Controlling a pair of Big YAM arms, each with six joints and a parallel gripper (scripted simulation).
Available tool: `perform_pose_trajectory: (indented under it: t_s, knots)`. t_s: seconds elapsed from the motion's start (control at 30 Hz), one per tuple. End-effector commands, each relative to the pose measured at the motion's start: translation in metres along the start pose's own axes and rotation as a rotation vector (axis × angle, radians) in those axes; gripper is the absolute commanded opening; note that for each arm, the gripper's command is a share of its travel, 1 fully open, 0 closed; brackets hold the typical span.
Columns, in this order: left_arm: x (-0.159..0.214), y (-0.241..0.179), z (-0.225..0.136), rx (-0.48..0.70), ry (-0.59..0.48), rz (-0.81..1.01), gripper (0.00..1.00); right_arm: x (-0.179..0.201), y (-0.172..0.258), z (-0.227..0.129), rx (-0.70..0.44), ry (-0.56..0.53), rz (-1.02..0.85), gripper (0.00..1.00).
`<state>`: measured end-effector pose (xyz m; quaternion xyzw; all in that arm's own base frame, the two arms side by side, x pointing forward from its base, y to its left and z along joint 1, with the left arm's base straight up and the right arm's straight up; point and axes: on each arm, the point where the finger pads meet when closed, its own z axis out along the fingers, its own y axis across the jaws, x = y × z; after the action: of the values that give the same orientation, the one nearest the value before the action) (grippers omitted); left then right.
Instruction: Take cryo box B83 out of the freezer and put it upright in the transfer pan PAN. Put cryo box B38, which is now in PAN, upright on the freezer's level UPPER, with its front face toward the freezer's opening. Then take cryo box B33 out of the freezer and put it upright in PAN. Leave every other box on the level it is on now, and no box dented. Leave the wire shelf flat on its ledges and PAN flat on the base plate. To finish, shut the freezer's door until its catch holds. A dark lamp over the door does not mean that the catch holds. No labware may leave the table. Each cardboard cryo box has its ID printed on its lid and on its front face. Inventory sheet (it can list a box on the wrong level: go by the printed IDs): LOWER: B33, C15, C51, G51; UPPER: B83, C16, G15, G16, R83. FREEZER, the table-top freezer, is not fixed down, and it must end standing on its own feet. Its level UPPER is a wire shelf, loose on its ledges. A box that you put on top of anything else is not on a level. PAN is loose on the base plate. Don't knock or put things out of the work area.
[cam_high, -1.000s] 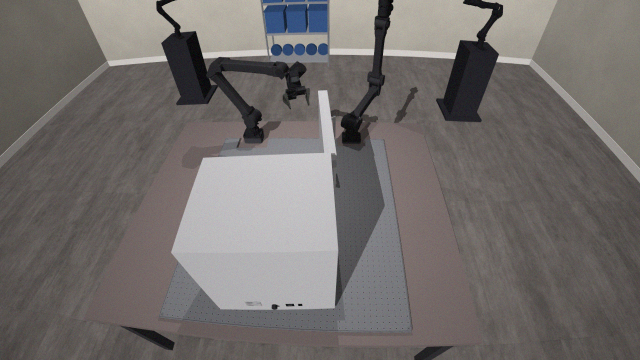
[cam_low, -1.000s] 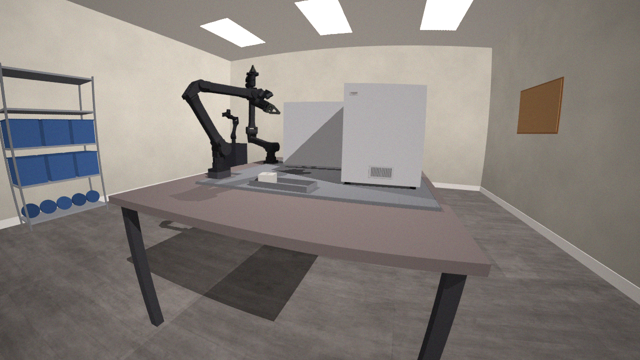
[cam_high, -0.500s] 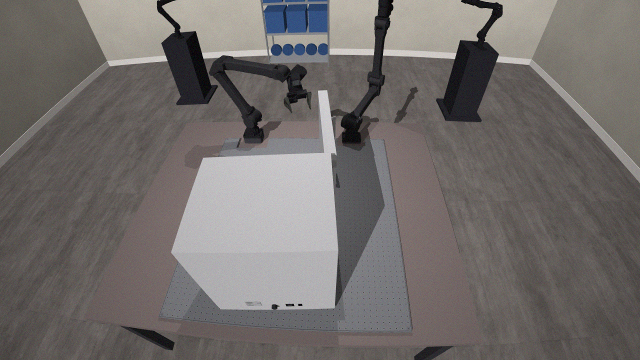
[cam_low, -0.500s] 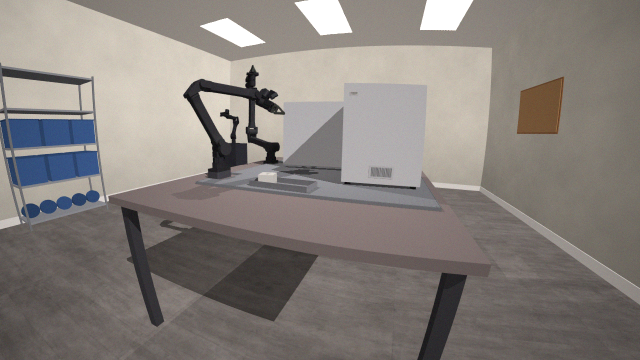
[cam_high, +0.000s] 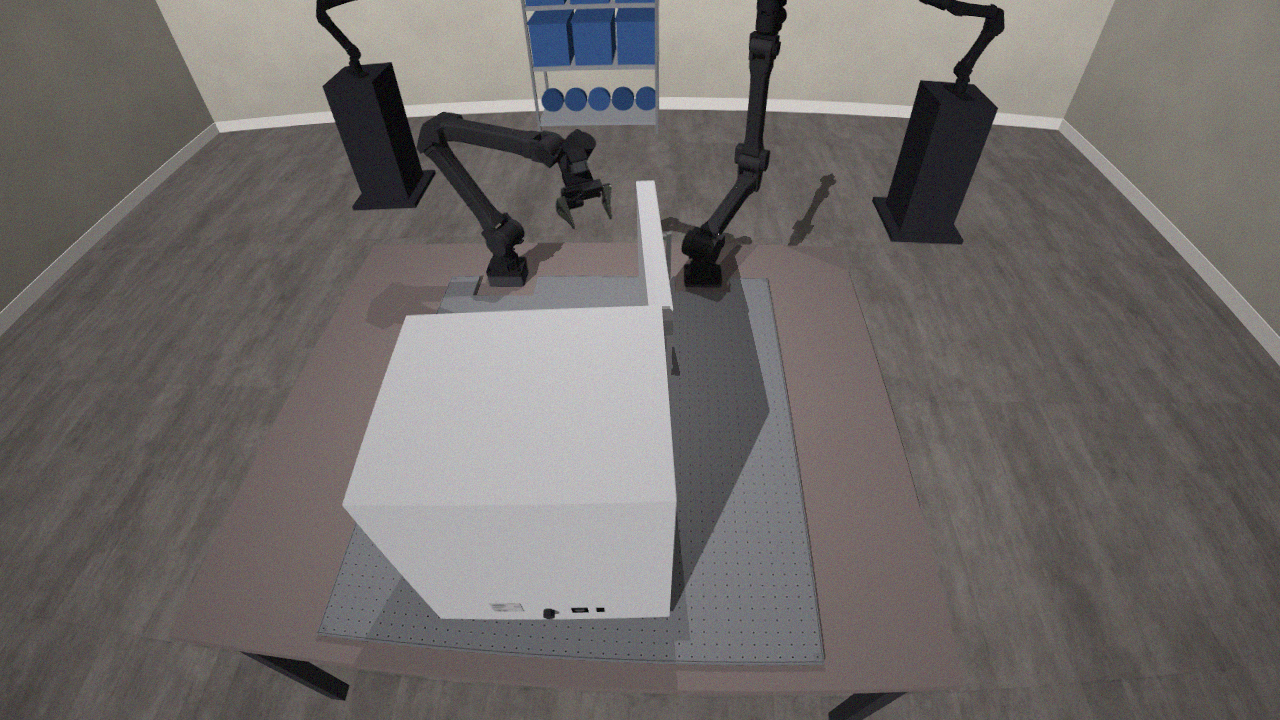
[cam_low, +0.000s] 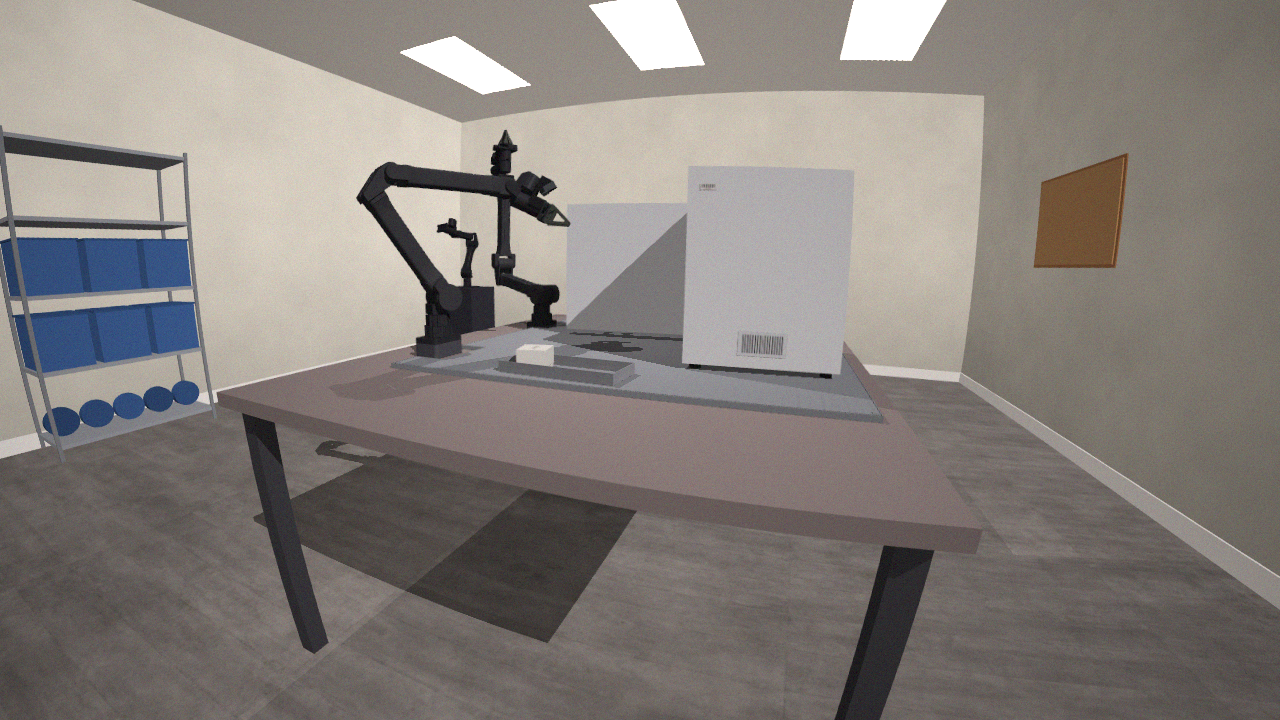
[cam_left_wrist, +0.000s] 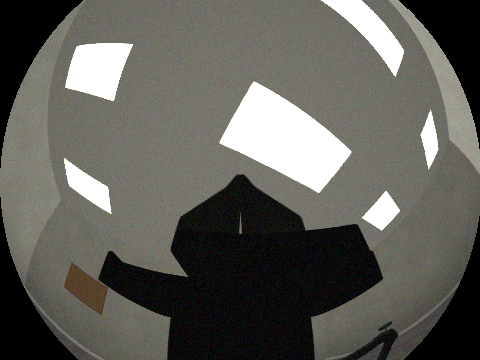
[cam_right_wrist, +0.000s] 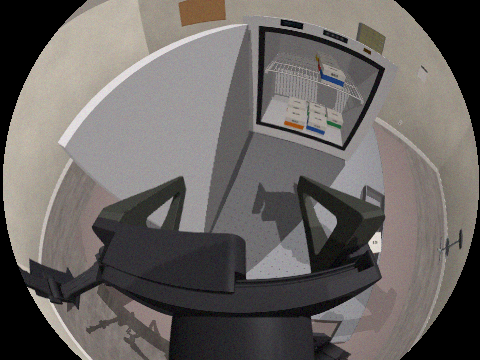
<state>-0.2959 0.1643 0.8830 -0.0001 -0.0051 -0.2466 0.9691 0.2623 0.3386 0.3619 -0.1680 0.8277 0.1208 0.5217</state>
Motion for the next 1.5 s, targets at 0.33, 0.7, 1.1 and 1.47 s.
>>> perform_pose_trajectory:
  t_s: [0.33,0.7,1.1,1.47]
  knots:
    - [0.013,0.001,0.001,-0.002,0.037,-0.013,0.00,-0.010,-0.036,0.000,-0.055,-0.032,-0.042,1.00]
    - [0.013,0.001,0.001,-0.002,0.037,-0.013,0.00,-0.012,-0.066,0.002,-0.114,-0.034,-0.075,1.00]
    - [0.013,0.001,0.001,-0.002,0.037,-0.013,0.00,-0.015,-0.093,0.006,-0.169,-0.036,-0.107,1.00]
    - [0.013,0.001,0.001,-0.002,0.037,-0.013,0.00,-0.015,-0.117,0.015,-0.217,-0.025,-0.136,1.00]
